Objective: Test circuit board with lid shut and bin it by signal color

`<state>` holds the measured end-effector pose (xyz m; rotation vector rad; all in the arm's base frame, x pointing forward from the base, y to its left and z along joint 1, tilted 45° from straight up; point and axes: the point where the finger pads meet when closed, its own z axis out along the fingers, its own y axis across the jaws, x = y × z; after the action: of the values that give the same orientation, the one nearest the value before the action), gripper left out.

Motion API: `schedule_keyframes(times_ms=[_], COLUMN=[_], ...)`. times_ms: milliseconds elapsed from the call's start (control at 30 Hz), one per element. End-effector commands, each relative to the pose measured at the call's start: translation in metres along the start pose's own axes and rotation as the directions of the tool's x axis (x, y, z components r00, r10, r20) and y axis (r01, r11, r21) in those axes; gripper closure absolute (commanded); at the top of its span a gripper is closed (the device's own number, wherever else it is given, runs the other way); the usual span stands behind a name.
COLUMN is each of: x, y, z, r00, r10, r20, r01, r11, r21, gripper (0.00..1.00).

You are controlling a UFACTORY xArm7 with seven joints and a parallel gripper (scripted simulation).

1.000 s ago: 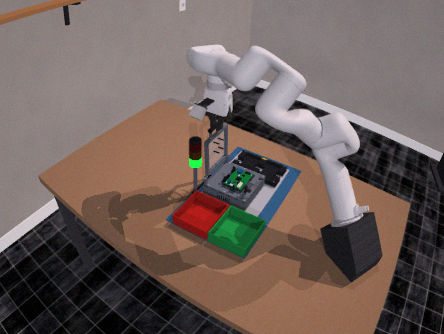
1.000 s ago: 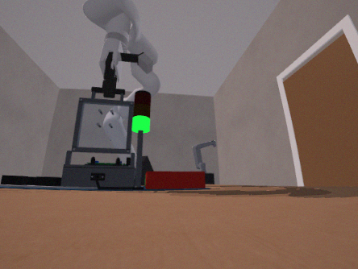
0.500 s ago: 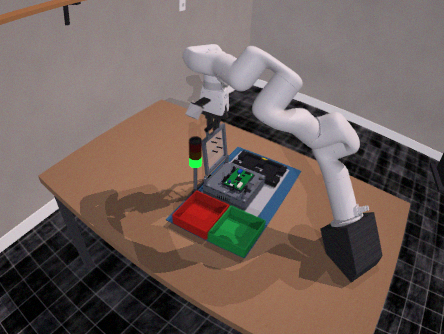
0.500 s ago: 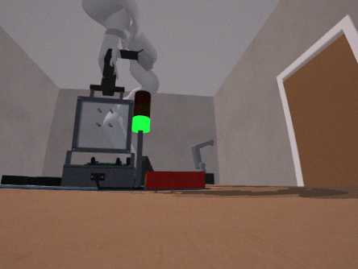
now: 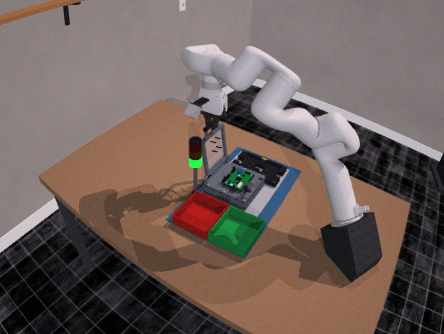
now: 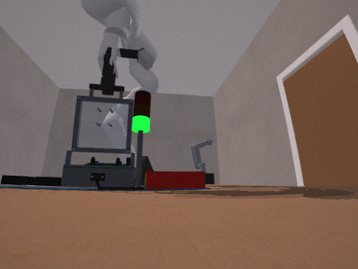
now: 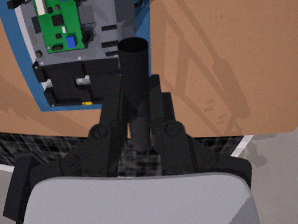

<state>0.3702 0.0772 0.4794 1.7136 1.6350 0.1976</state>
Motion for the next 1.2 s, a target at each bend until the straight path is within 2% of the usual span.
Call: schedule_keyframes(times_ms=[0, 533, 567, 1167], x=[-0.0003, -0.0003, -0.0003, -0.0003], y=[0.0008, 0.0012, 0.0012, 0.0012], z=[-0.0011, -0.0011, -0.0011, -0.0011], r00=[1.000, 1.000, 1.000, 1.000], r10=[0.000, 0.000, 0.000, 0.000], r20=[0.001, 0.001, 0.001, 0.001], r01=[0.000, 0.000, 0.000, 0.000], r11=[1.000, 1.000, 1.000, 1.000], r21=[-0.003, -0.003, -0.003, -0.003], gripper=[1.00, 1.00, 0.49, 0.49])
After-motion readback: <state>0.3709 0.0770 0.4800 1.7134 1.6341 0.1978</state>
